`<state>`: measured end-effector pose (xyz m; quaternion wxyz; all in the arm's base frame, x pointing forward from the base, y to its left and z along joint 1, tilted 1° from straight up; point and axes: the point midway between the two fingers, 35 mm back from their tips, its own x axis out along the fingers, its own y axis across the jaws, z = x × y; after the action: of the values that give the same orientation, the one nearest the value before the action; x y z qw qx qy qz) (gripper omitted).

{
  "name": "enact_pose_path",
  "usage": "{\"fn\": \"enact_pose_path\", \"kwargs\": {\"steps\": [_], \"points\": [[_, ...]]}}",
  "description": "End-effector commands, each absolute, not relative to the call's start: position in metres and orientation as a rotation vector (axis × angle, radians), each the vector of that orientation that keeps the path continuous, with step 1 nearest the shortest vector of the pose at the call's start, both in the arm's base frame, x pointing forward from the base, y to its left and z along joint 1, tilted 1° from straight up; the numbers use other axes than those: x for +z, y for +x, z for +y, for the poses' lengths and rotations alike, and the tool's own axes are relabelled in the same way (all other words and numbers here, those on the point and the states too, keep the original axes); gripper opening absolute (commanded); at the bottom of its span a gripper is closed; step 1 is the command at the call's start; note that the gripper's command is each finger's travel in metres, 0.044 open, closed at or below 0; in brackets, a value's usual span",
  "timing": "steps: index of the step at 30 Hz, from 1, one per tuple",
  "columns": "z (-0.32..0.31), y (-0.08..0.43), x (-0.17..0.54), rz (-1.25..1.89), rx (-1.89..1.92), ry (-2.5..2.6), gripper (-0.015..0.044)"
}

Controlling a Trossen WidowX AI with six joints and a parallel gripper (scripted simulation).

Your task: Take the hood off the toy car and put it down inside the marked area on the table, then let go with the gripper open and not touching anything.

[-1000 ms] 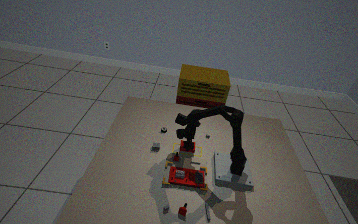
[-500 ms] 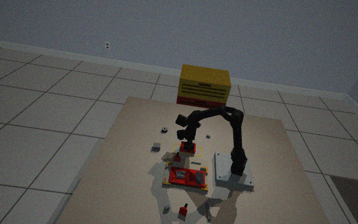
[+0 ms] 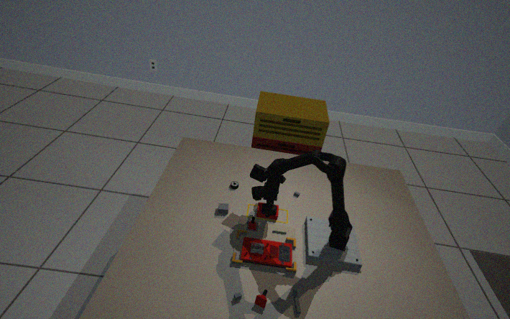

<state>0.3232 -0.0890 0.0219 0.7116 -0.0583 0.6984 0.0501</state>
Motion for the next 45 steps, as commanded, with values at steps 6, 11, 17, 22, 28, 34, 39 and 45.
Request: {"fn": "enact_pose_path", "kwargs": {"steps": [6,11,17,22,28,34,39,45], "points": [[-0.089,0.323,0.021,1.549,0.111,-0.129,0.0079],[-0.089,0.323,0.021,1.549,0.111,-0.129,0.0210],[-0.089,0.323,0.021,1.549,0.111,-0.129,0.0367],[-0.089,0.324,0.028,1.550,0.111,-0.129,0.0440],[-0.089,0.324,0.084,1.557,0.112,-0.129,0.0440],[-0.088,0.323,0.092,1.558,0.112,-0.129,0.0440],[-0.088,0.323,0.092,1.558,0.112,-0.129,0.0440],[-0.088,0.323,0.092,1.558,0.112,-0.129,0.0440]]}}
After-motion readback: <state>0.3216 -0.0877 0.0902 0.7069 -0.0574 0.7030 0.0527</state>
